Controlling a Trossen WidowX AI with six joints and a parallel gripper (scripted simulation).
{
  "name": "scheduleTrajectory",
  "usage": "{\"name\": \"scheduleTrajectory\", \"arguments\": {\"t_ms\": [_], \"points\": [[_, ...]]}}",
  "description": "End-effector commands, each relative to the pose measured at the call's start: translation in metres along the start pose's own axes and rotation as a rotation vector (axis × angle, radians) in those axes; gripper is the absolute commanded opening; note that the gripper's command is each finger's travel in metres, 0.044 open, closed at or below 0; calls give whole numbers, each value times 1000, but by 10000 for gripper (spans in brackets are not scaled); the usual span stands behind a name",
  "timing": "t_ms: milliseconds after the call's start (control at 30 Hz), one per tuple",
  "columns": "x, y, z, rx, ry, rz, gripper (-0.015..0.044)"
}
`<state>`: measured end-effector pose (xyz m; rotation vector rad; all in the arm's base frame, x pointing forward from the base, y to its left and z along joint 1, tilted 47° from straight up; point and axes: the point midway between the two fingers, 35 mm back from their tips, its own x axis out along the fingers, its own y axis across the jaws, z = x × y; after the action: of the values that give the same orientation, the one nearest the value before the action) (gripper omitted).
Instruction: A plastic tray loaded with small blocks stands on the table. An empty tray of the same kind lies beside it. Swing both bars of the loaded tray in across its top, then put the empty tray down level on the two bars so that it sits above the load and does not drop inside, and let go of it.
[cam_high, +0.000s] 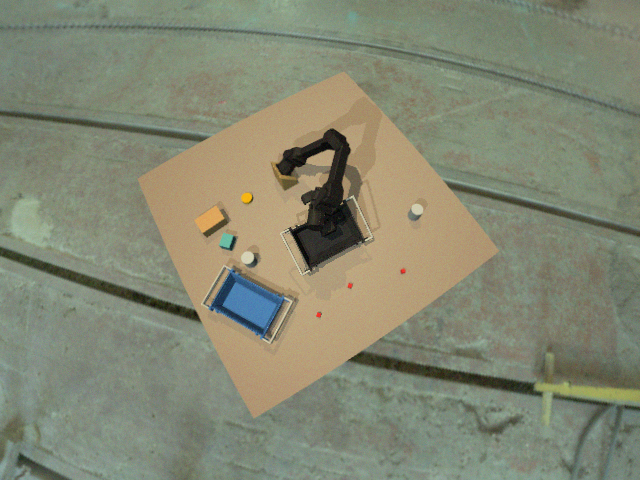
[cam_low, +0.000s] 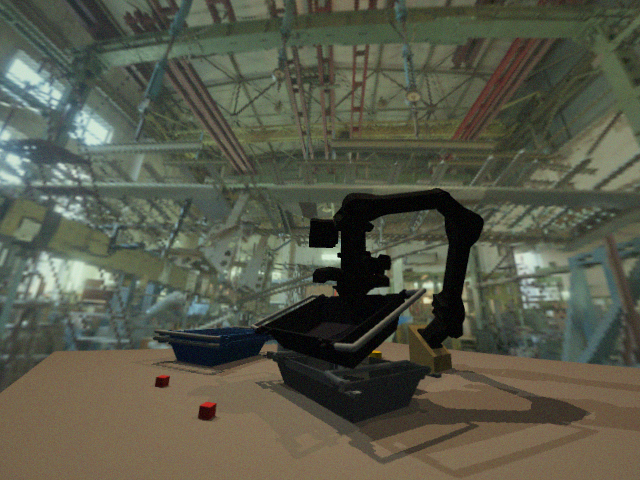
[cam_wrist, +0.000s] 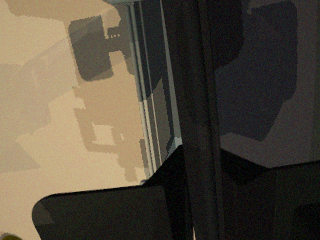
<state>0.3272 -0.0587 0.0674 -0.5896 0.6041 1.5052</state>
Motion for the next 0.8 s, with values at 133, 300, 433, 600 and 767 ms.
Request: {"name": "scheduleTrajectory", "arguments": {"t_ms": [133,300,433,600,767], "points": [[2,1,0,26,-6,-20,0],[7,5,1,45,-10,-15,0],[9,6,1,45,-11,-15,0],[13,9,3,47,-11,-14,0],[14,10,3,48,-11,-14,0]]}}
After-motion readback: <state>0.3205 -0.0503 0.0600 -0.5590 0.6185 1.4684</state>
